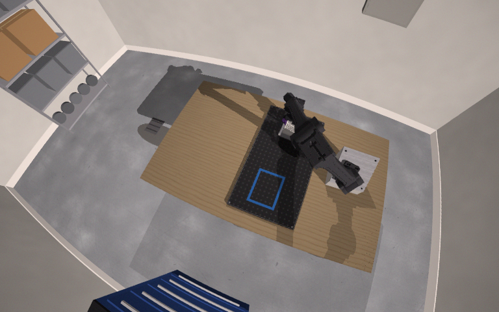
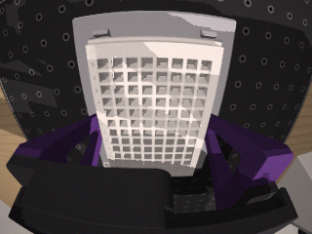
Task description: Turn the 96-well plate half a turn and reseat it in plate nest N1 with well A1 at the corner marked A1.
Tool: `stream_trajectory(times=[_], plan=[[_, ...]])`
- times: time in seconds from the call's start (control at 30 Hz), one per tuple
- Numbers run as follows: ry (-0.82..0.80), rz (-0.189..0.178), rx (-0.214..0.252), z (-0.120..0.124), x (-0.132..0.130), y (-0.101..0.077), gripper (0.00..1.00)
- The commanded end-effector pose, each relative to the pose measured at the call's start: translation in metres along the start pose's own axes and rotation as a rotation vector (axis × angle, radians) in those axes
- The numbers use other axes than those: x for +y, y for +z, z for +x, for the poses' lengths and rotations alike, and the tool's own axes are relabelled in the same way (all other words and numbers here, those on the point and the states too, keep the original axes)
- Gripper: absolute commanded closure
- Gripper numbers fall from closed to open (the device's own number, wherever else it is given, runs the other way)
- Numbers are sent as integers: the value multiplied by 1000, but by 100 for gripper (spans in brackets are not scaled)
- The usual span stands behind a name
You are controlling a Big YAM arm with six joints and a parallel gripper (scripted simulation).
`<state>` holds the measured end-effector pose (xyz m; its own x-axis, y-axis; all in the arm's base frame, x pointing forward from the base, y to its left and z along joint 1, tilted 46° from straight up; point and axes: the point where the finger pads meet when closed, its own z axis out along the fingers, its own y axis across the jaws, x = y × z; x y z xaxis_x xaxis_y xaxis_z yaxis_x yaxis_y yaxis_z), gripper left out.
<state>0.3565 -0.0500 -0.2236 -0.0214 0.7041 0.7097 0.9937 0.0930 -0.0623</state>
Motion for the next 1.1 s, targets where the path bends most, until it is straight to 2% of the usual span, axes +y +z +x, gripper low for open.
stream_trajectory(times=[0.0, 0.1, 0.13, 1.07], plan=[[8, -2, -1, 0, 0, 4, 100], [7, -3, -2, -1, 1, 4, 100], [-2, -11, -9, 0, 7, -1, 100], [2, -5, -5, -1, 5, 8, 100]])
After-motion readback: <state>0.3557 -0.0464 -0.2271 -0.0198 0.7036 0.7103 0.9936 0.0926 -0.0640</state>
